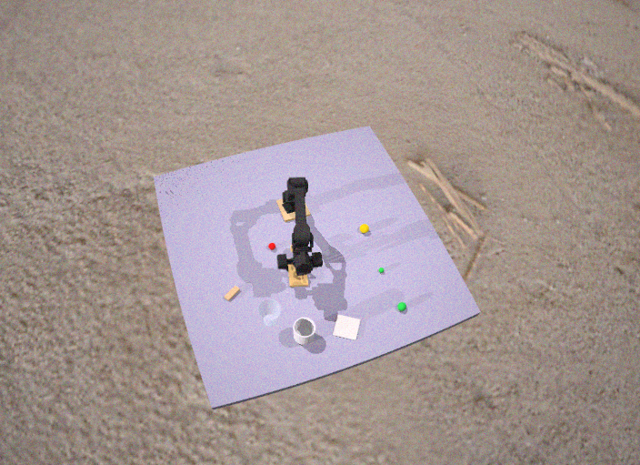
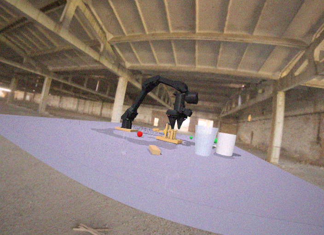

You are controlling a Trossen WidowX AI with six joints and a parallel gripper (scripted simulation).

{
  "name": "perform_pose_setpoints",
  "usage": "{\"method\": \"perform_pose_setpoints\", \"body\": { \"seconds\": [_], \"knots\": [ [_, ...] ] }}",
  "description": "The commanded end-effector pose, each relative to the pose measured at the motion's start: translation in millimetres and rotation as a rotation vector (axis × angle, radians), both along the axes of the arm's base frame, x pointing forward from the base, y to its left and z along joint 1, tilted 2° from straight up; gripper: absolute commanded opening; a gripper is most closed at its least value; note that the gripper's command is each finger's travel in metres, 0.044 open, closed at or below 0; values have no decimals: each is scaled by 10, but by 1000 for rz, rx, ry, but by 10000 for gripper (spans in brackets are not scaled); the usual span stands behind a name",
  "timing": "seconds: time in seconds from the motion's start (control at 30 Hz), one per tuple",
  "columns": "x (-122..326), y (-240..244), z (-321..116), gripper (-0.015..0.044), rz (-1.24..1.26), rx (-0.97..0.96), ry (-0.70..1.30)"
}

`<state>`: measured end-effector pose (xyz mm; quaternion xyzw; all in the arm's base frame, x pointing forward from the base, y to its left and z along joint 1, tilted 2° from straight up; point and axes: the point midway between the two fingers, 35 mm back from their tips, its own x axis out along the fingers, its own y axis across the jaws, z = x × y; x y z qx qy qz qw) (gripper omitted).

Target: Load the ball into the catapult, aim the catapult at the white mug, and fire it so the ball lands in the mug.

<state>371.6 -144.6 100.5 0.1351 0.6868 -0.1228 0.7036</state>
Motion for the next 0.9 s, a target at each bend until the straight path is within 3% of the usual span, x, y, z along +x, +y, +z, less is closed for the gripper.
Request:
{"method": "perform_pose_setpoints", "body": {
  "seconds": [0.0,0.87],
  "knots": [
    [-10,10,-89,440,4,5,7],
    [-12,21,-469,440,4,5,7]
  ]
}}
